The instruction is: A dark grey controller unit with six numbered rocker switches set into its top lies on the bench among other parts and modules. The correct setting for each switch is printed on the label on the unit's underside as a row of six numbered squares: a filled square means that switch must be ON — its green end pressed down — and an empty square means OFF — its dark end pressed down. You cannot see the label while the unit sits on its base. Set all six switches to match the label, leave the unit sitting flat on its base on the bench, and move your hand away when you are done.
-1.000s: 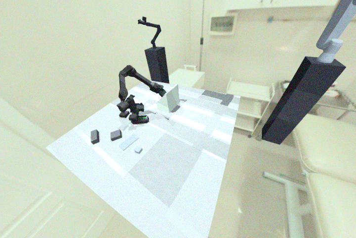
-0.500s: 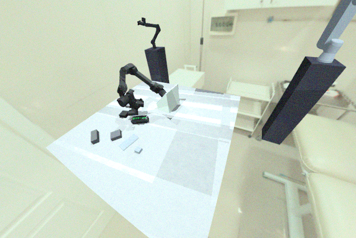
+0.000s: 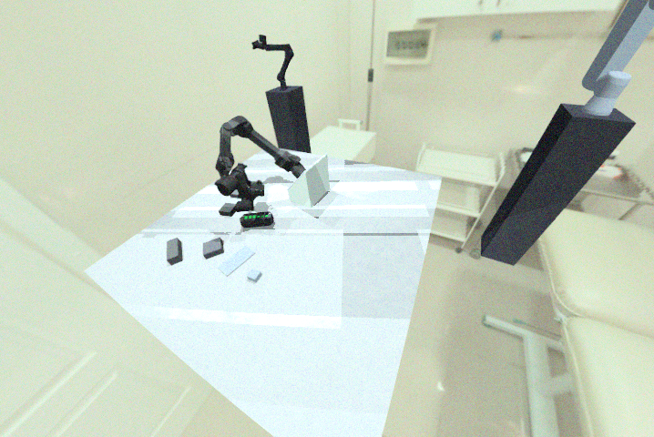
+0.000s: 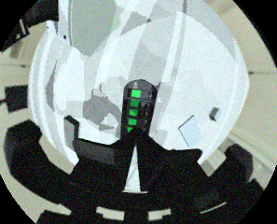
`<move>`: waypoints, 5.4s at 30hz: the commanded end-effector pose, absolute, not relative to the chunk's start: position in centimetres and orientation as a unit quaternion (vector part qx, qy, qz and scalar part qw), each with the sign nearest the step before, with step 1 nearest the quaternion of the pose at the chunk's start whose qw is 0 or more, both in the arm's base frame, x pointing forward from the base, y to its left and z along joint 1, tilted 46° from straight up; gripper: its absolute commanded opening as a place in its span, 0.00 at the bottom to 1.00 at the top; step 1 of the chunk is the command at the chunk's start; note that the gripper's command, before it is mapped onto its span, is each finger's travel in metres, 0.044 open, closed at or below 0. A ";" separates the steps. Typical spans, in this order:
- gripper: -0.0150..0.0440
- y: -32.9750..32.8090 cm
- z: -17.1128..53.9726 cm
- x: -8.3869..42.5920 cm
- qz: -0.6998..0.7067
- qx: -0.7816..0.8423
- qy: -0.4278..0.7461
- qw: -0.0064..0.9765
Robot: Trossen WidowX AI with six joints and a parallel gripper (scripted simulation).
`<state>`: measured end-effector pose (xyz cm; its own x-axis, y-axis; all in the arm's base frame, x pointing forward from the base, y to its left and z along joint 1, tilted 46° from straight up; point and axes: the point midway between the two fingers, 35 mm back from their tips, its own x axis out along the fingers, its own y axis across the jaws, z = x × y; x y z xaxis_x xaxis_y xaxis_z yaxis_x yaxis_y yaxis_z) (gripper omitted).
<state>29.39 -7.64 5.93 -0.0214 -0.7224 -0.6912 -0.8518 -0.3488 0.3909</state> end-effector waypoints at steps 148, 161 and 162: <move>0.25 -5.0 6.0 32.6 0.441 -0.636 0.632 0.035; 0.74 -5.1 6.0 32.6 0.441 -0.637 0.631 0.031; 0.79 -5.1 6.0 32.6 0.441 -0.637 0.631 0.031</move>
<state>32.64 -5.10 6.04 -0.1866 -0.7771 -0.6011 -0.8317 -0.2007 0.5177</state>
